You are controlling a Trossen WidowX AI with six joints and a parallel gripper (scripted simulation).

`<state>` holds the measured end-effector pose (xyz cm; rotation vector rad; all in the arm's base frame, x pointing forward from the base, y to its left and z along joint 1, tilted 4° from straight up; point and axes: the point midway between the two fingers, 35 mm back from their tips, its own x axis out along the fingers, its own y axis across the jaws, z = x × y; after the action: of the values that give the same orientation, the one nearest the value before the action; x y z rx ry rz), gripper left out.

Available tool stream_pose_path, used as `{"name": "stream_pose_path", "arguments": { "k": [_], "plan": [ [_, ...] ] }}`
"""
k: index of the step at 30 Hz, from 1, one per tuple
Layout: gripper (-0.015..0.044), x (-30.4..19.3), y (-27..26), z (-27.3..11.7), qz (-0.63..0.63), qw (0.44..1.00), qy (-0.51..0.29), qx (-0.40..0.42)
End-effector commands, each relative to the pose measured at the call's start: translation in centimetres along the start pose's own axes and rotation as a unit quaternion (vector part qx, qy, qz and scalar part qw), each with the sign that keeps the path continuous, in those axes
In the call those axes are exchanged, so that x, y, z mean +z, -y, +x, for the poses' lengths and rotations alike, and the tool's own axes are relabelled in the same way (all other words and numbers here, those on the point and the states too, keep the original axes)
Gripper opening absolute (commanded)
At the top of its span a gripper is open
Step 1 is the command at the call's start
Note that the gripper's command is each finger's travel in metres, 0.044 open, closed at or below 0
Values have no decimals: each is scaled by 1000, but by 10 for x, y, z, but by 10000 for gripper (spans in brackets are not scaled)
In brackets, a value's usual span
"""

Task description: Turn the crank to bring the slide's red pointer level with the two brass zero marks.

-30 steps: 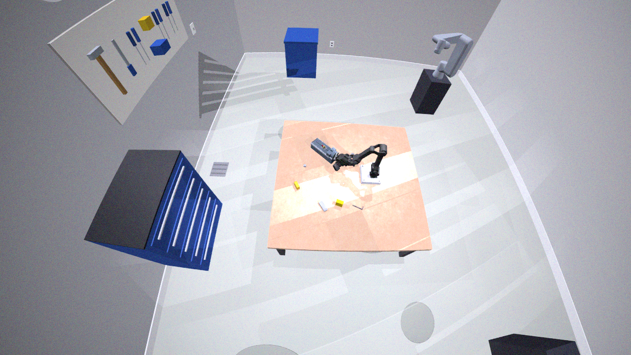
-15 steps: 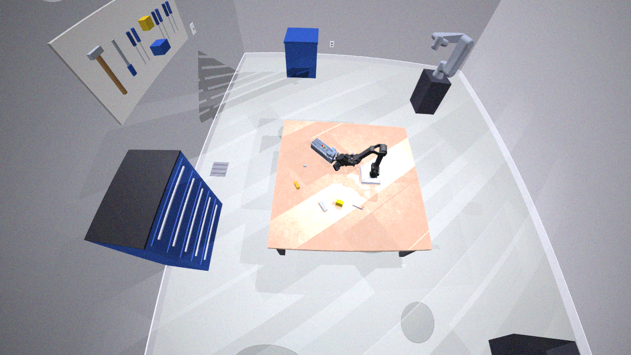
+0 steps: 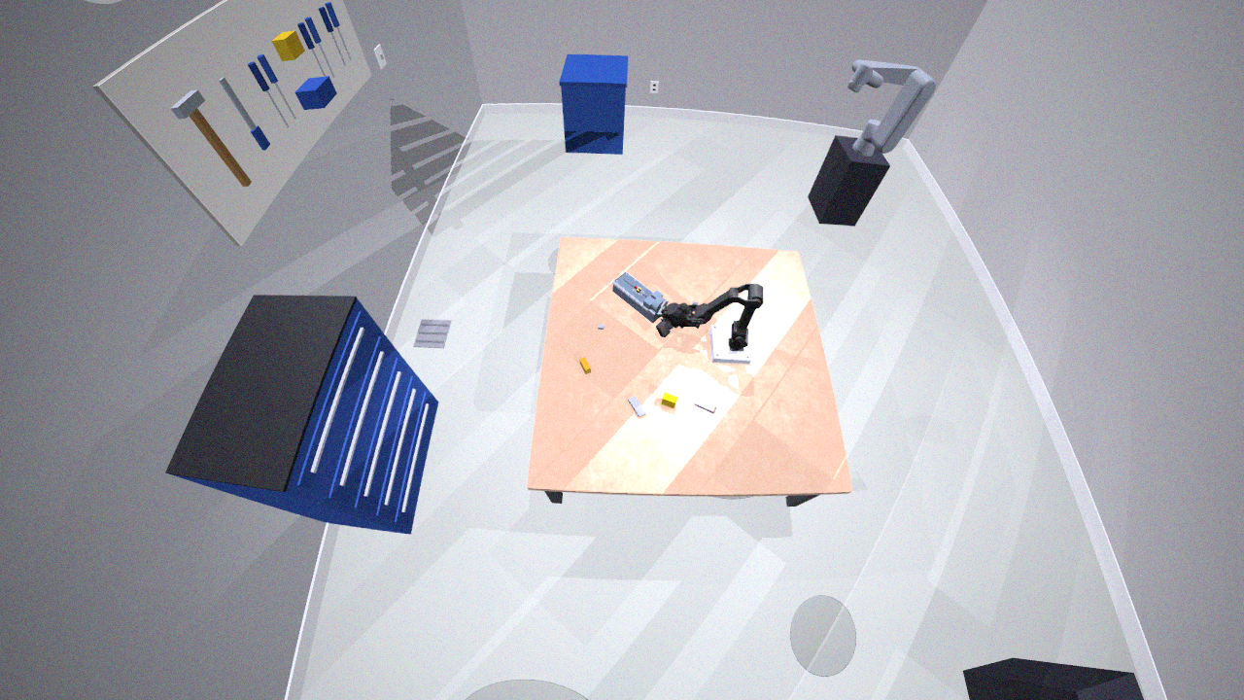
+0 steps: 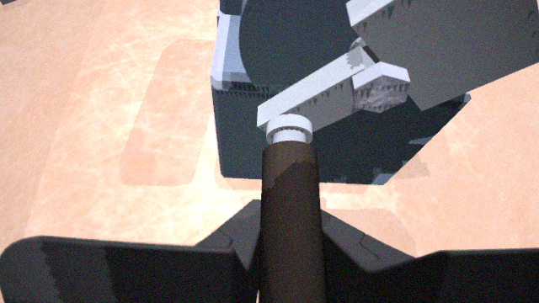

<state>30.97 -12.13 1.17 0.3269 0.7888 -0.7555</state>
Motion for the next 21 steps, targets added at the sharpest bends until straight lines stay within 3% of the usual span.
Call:
{"name": "stream_pose_path", "arguments": {
  "k": [1,4,21],
  "plan": [
    [0,0,0,0,0,1000,0,0],
    [0,0,0,0,0,1000,0,0],
    [440,0,0,0,0,1000,0,0]
  ]
}}
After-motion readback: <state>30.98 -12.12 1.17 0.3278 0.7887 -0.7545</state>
